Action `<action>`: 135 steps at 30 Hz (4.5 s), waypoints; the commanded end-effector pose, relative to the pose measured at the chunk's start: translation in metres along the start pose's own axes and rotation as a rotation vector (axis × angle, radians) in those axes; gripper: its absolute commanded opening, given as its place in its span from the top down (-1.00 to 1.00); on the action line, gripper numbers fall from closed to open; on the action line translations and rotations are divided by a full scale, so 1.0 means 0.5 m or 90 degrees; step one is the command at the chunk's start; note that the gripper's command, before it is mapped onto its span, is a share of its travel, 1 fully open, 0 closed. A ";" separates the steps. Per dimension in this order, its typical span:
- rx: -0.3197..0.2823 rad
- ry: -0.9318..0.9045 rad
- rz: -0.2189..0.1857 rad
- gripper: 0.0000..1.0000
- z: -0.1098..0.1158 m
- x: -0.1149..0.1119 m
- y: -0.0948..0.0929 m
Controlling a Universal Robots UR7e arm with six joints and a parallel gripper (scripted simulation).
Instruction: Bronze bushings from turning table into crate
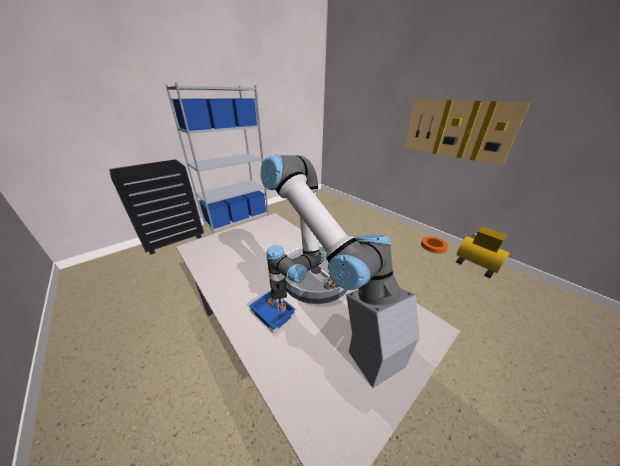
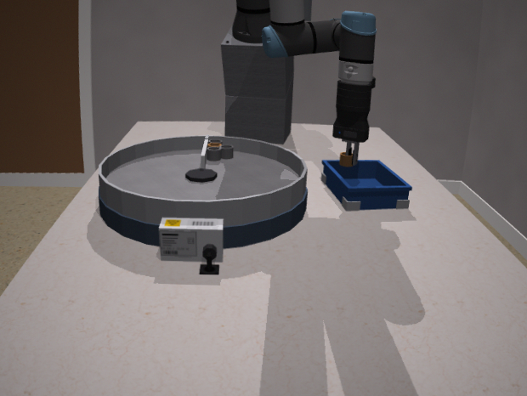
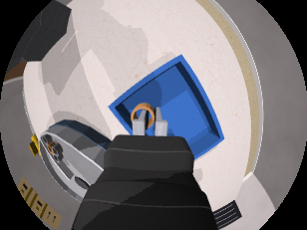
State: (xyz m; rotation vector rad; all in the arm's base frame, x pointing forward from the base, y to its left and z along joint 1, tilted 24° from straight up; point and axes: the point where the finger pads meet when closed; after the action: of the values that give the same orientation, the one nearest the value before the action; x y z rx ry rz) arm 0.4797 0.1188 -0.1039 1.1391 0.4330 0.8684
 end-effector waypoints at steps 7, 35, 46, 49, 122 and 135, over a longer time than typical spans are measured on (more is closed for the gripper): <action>-0.001 0.000 0.001 1.00 0.001 0.001 -0.004; -0.001 0.000 0.001 1.00 0.000 0.001 -0.037; 0.000 0.000 0.000 1.00 0.000 0.001 -0.050; 0.000 0.000 0.000 1.00 0.000 0.001 -0.053; -0.001 0.000 0.001 0.16 0.000 0.000 -0.093; -0.001 0.000 0.001 0.16 0.000 0.000 -0.093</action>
State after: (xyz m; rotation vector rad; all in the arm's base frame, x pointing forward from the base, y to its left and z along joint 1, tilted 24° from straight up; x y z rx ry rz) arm 0.4971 0.1116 -0.1471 1.1390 0.4328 0.8685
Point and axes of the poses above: the point where the finger pads meet when closed, its own y axis back along the fingers, its own x axis across the jaws, z = x × y, and after that the axes turned 1 degree about -y, right-handed
